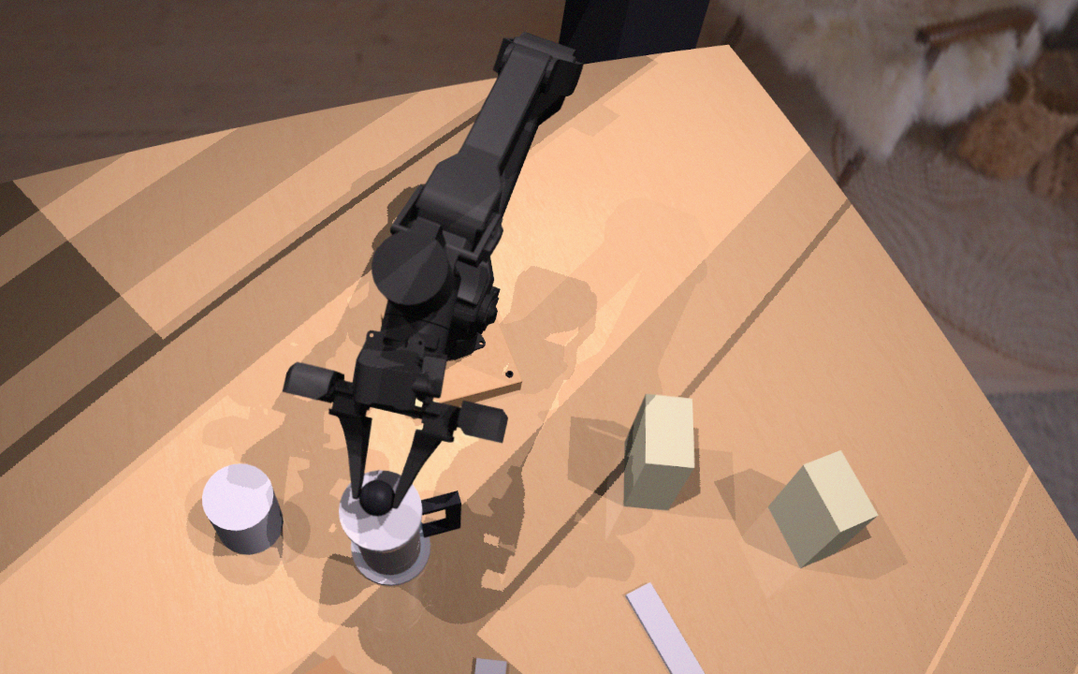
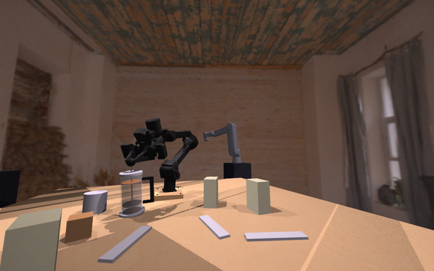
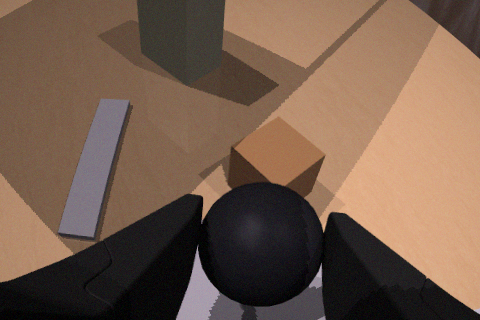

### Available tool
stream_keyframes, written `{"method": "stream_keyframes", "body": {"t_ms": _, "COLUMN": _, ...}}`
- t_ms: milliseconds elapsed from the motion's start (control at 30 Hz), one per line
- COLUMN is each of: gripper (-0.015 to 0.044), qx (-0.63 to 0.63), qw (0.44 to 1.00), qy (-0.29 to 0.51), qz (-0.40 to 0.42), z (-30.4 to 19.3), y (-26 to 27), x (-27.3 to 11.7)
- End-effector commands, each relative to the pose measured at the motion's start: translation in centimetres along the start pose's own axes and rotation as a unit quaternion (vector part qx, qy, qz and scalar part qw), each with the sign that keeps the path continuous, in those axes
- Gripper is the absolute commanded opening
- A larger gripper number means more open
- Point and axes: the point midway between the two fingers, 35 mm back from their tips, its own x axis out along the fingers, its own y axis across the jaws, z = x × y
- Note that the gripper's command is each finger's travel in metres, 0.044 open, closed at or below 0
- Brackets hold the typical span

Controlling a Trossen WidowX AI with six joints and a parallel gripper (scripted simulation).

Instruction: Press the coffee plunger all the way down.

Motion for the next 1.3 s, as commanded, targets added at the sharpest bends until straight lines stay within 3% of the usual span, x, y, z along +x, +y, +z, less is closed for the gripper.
{"method": "stream_keyframes", "body": {"t_ms": 0, "gripper": 0.0122, "qx": 0.006, "qw": 1.000, "qy": 0.017, "qz": 0.002, "z": -0.82, "y": 0.00, "x": 0.50}}
{"method": "stream_keyframes", "body": {"t_ms": 1267, "gripper": 0.0122, "qx": 0.002, "qw": 1.000, "qy": 0.007, "qz": 0.001, "z": -0.21, "y": -0.06, "x": 0.49}}
